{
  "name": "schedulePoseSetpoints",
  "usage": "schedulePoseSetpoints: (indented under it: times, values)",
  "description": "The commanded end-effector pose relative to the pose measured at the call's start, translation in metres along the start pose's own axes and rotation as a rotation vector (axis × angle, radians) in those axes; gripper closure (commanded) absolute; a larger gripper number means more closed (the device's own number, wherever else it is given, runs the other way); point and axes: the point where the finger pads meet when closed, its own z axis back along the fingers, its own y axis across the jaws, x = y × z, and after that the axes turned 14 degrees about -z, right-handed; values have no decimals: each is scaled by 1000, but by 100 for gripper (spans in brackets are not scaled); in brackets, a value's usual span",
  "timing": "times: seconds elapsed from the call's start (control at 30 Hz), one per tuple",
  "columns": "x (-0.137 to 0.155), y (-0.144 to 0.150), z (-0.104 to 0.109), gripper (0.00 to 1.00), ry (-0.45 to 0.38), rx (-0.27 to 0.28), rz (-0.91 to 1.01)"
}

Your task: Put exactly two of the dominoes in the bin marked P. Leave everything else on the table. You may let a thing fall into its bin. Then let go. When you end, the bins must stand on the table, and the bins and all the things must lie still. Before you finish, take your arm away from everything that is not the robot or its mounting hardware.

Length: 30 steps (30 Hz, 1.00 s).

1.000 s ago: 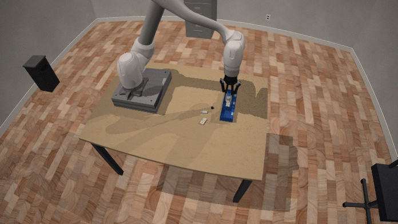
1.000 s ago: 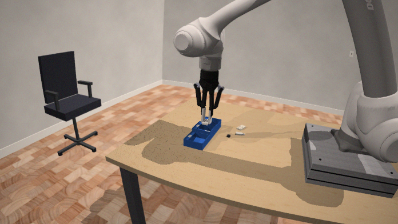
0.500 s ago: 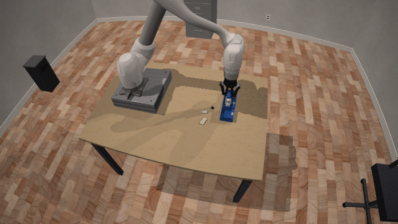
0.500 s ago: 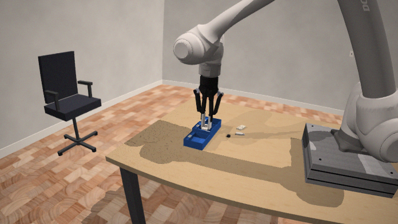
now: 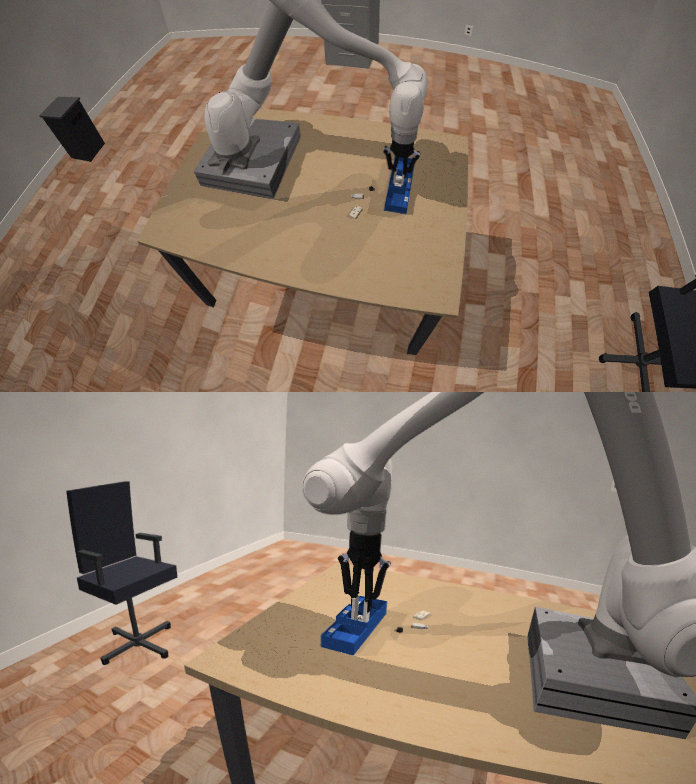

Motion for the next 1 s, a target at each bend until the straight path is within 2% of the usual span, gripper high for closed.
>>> schedulePoseSetpoints:
  times: [0.0, 0.17, 0.2, 0.77, 0.97]
  values:
    - [0, 0, 0, 87, 0, 0, 0]
    - [0, 0, 0, 87, 0, 0, 0]
    - [0, 0, 0, 81, 0, 0, 0]
    - [0, 0, 0, 81, 0, 0, 0]
    - [0, 0, 8, 81, 0, 0, 0]
